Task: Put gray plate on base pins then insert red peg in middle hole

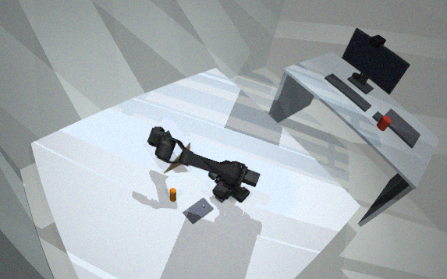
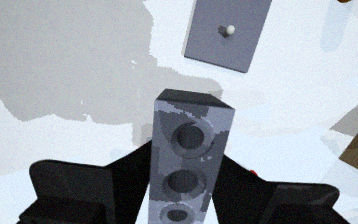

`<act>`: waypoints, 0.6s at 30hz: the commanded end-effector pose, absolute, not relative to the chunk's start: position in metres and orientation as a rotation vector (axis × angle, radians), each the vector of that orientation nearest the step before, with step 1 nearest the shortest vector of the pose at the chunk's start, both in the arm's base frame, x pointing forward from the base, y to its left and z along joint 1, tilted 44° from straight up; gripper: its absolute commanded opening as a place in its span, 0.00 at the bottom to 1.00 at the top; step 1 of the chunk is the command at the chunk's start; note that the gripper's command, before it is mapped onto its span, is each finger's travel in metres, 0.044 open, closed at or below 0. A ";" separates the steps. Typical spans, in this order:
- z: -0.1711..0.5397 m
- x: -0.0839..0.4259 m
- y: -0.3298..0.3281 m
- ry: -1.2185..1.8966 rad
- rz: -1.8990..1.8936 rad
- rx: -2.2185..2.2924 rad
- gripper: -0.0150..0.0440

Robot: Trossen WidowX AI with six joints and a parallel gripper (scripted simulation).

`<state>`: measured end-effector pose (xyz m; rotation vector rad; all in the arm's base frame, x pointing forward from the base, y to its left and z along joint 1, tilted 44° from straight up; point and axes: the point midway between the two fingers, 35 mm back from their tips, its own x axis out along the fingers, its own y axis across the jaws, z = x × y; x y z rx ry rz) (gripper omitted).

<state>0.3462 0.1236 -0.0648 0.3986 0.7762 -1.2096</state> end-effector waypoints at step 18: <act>-0.014 0.339 0.171 0.778 -1.202 0.412 0.25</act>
